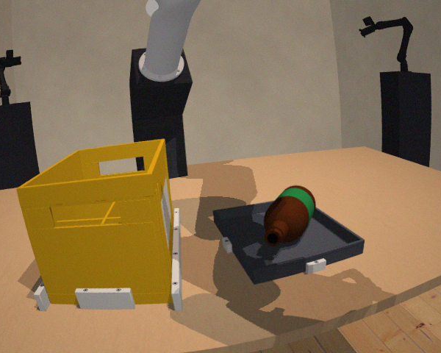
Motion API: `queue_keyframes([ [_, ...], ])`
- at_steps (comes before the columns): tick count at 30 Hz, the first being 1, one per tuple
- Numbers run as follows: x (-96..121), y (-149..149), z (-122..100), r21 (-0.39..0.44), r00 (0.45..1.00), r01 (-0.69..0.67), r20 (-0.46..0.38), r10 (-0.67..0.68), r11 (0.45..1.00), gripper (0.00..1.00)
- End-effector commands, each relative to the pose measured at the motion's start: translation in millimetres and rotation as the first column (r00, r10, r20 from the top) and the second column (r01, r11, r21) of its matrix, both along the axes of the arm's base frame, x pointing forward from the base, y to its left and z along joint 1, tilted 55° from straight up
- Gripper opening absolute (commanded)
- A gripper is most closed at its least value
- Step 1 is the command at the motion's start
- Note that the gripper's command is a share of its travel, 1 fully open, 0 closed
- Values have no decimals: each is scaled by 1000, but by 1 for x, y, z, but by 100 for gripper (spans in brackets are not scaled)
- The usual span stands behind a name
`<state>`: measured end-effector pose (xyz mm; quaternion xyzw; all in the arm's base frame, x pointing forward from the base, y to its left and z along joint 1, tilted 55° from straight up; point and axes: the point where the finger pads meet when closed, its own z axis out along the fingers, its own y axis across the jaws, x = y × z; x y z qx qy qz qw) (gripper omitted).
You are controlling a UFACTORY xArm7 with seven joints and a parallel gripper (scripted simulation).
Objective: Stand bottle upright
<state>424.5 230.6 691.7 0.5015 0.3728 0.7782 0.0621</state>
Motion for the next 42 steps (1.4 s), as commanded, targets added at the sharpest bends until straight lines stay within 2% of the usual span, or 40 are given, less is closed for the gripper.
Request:
queue_keyframes([
  [1, -1, -2, -3, -21, 1000, 11, 11, -11, 1000, 100],
  [9, -1, -2, -3, -21, 1000, 11, 11, -11, 1000, 100],
  [11, 2, -5, -14, -63, 999, 36, 21, -35, 997, 100],
  [22, 2, -5, -14, -63, 999, 36, 21, -35, 997, 100],
  [24, 4, -9, -25, -107, 998, 61, 30, -58, 992, 100],
  [37, 4, -9, -25, -107, 998, 61, 30, -58, 992, 100],
  [39, 7, -13, -37, -152, 996, 84, 39, -79, 985, 100],
  [42, 7, -13, -37, -152, 996, 84, 39, -79, 985, 100],
])
